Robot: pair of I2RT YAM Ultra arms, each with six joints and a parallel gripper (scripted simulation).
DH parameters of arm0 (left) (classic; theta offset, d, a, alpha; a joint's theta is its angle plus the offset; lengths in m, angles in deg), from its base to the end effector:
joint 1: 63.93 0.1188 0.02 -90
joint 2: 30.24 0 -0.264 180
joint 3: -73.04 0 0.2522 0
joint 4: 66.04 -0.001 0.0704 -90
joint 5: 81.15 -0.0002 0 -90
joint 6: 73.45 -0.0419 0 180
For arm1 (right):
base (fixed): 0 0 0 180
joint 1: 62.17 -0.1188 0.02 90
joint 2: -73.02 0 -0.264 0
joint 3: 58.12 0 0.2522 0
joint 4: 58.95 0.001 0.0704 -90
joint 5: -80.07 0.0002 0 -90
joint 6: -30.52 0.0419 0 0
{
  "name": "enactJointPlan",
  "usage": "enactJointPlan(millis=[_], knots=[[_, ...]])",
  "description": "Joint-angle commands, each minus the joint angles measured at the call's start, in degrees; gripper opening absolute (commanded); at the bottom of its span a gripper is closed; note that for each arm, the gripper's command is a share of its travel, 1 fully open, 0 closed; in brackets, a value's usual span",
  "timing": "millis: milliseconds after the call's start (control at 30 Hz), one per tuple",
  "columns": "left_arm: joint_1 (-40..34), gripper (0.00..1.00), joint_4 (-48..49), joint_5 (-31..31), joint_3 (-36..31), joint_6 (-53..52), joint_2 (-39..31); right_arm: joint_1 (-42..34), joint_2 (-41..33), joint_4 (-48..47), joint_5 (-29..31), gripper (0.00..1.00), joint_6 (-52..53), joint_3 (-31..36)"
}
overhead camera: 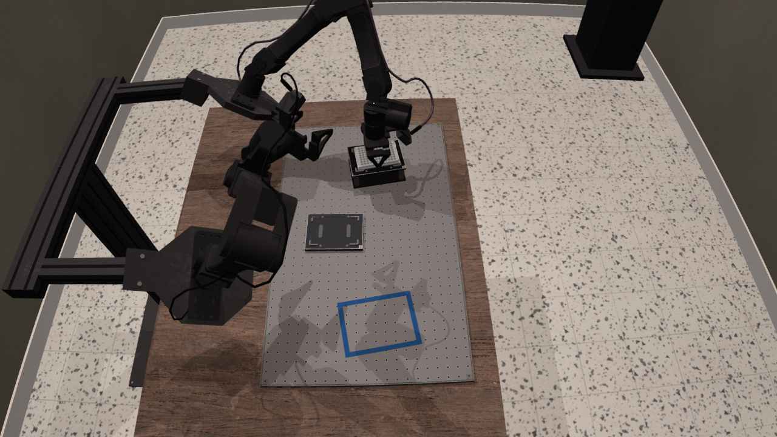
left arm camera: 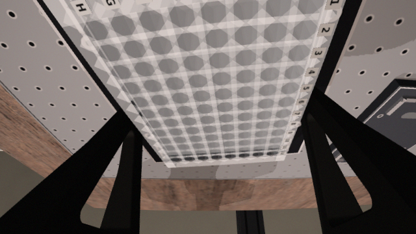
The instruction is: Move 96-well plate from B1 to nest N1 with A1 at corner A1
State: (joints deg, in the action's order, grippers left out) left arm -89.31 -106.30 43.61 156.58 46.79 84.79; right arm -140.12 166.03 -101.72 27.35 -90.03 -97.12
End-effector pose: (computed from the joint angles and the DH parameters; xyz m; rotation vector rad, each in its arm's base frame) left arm 0.3534 -0.1401 0.1267 -0.2350 2.5297 0.5123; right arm 0.0831 0.2724 0.1580 -1.0813 1.3461 0.0350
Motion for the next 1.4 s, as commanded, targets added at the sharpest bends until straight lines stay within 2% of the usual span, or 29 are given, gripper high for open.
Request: enactJointPlan(millis=[0,167,300,1367], knots=[[-0.20,0.81,1.70,-0.94,0.08,-1.01,1.07,-0.60,0.00,-1.06,-0.21,1.00,-0.12,-0.21],[1.14,0.81,1.06,-1.68,1.35,-0.62,2.57,-0.60,0.00,-1.06,-0.21,1.00,-0.12,-0.21],[0.14,0.81,-3.88,-1.05,3.09,0.79,0.52,-0.60,0.00,-1.06,-0.21,1.00,-0.12,-0.21],[-1.24,0.81,-6.38,-0.59,3.44,1.82,-1.42,-0.60,0.00,-1.06,-0.21,1.00,-0.12,-0.21]])
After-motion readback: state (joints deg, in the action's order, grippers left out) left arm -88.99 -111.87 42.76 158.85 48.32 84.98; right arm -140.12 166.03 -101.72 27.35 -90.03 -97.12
